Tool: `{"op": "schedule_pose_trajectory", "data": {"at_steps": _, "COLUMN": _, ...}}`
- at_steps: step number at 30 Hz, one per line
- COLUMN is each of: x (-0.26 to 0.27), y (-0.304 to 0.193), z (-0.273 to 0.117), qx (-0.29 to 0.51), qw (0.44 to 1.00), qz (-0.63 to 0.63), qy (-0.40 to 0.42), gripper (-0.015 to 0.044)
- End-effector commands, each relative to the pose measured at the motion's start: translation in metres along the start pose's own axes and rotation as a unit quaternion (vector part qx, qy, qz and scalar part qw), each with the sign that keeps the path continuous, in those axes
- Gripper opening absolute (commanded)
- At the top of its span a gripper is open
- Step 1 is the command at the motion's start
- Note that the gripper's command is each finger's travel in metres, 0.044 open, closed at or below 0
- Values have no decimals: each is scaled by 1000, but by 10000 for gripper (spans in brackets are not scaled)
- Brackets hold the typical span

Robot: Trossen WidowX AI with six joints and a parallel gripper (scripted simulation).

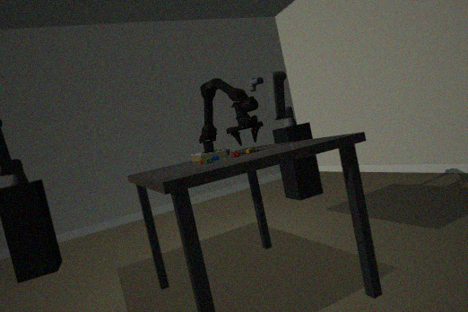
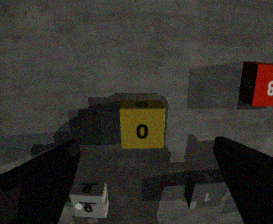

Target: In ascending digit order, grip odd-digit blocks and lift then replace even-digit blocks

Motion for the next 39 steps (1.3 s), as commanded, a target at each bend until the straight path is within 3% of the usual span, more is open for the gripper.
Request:
{"op": "schedule_pose_trajectory", "data": {"at_steps": 1, "x": -1, "y": -2, "z": 10, "qx": 3, "qw": 1000, "qz": 2, "qy": -4, "gripper": 400}}
{"op": "schedule_pose_trajectory", "data": {"at_steps": 20, "x": -1, "y": -2, "z": 37, "qx": 4, "qw": 1000, "qz": 2, "qy": -4, "gripper": 400}}
{"op": "schedule_pose_trajectory", "data": {"at_steps": 31, "x": -1, "y": -2, "z": 37, "qx": 4, "qw": 1000, "qz": 2, "qy": -4, "gripper": 120}}
{"op": "schedule_pose_trajectory", "data": {"at_steps": 39, "x": -1, "y": -2, "z": 37, "qx": 4, "qw": 1000, "qz": 2, "qy": -4, "gripper": 120}}
Point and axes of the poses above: the point midway between the two fingers, 35 mm back from their tips, its own z axis out along the fingers, its own x axis across the jaws, y = z × x, the point moved 8 cm from there along -z, back along the fingers, and after that the axes turned 7 degrees about z, right-handed, at the moved point
